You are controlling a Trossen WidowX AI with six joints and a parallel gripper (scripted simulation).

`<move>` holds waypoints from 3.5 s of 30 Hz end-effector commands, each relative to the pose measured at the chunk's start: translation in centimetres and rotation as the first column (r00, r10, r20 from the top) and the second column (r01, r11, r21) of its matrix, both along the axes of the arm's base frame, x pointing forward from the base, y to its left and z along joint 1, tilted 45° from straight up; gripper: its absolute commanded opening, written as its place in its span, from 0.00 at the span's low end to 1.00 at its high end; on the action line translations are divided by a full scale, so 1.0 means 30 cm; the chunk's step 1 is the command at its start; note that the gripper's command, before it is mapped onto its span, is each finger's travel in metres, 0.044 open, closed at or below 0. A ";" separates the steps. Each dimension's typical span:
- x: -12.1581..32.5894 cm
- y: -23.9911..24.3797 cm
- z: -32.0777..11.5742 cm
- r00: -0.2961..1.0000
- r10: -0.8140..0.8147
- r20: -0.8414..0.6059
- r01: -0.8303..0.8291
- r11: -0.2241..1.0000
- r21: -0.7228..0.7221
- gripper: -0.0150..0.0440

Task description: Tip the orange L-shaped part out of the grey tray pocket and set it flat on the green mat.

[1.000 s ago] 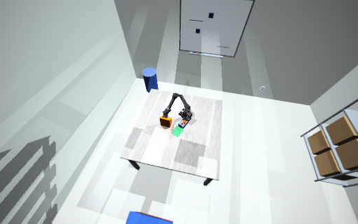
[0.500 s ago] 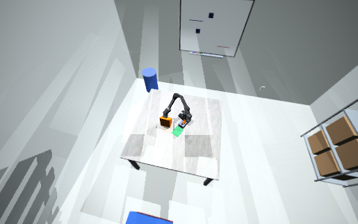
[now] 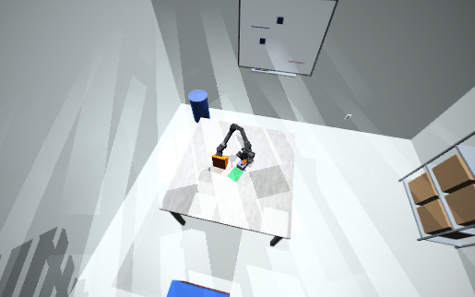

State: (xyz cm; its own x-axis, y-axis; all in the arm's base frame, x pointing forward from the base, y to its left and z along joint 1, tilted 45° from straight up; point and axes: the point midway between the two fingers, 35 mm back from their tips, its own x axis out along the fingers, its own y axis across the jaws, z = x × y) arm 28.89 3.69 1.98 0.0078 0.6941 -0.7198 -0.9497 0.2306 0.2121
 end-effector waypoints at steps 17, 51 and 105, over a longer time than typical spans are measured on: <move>-0.003 0.057 -0.054 1.000 0.001 -0.001 -0.001 1.000 0.003 0.64; -0.005 0.017 -0.012 1.000 0.001 -0.004 -0.001 1.000 0.005 0.25; -0.016 -0.158 0.136 1.000 0.001 -0.007 -0.001 1.000 0.003 0.25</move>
State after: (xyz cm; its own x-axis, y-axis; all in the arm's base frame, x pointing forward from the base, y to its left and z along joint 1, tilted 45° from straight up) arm 28.64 -0.58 6.40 0.0032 0.6998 -0.7144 -0.9491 0.2271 0.2181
